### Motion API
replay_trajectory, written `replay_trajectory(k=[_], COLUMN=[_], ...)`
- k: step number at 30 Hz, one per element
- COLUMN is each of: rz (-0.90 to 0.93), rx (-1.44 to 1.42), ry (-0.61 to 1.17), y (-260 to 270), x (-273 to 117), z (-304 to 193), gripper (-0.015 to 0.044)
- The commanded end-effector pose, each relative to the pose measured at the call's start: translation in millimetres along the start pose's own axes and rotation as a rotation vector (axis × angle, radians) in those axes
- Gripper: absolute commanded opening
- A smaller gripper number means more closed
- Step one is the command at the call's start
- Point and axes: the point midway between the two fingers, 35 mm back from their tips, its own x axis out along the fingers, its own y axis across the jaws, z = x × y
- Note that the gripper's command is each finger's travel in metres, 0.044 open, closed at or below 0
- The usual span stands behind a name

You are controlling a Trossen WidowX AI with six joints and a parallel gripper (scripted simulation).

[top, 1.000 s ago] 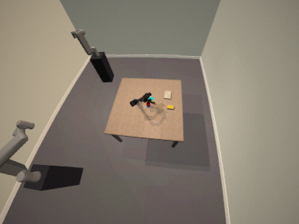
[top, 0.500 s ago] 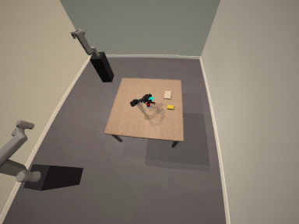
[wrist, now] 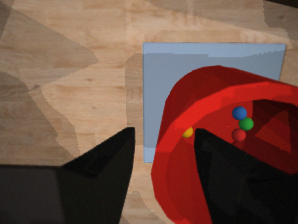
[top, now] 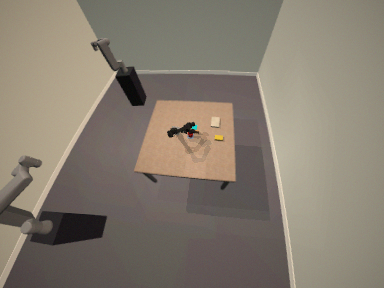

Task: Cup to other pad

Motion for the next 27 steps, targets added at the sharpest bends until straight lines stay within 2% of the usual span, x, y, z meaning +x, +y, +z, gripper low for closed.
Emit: replay_trajectory(k=[1,8,11,21,27], rz=[-0.004,-0.003,0.001,0.001,0.001], rx=[-0.003,-0.003,0.0,0.0,0.0], ry=[0.005,0.006,0.002,0.002,0.002], y=[0.5,1.1,1.4,1.4,0.9], x=[7.2,11.0,9.4,9.4,6.6], z=[-1.0,-1.2,-0.5,-0.5,-0.3], gripper=[0.0148,0.0148,0.0069,0.0002,0.0])
